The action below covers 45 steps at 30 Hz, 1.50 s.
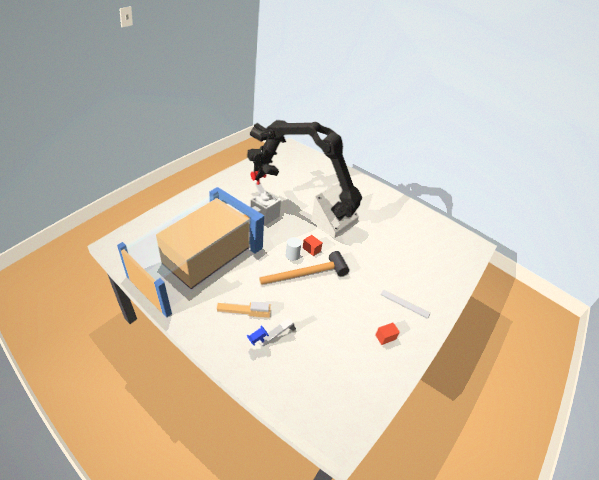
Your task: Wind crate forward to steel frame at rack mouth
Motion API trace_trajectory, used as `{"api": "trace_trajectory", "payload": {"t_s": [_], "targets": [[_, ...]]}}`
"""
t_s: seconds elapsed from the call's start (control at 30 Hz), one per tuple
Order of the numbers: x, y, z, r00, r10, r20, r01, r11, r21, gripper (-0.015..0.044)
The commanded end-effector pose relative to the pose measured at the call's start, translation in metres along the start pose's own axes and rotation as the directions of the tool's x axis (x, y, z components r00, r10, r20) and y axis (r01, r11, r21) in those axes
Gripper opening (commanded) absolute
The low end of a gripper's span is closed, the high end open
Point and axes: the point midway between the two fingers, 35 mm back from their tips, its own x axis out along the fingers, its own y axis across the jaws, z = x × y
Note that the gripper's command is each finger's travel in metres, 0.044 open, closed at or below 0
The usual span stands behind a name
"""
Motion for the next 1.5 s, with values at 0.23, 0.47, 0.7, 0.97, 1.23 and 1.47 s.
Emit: {"api": "trace_trajectory", "payload": {"t_s": [0.23,0.47,0.7,0.97,1.23,1.47], "targets": [[0.011,0.001,0.02,1.0,0.006,0.014,-0.006,1.0,-0.017,0.0],[0.014,0.003,0.027,1.0,0.006,0.014,-0.006,1.0,-0.018,0.0],[0.017,0.005,0.034,1.0,0.007,0.014,-0.006,1.0,-0.018,0.0],[0.021,0.008,0.042,1.0,0.007,0.015,-0.007,1.0,-0.018,0.0],[0.024,0.011,0.049,1.0,0.008,0.015,-0.007,1.0,-0.018,0.0],[0.027,0.015,0.056,1.0,0.008,0.015,-0.008,1.0,-0.019,0.0]]}}
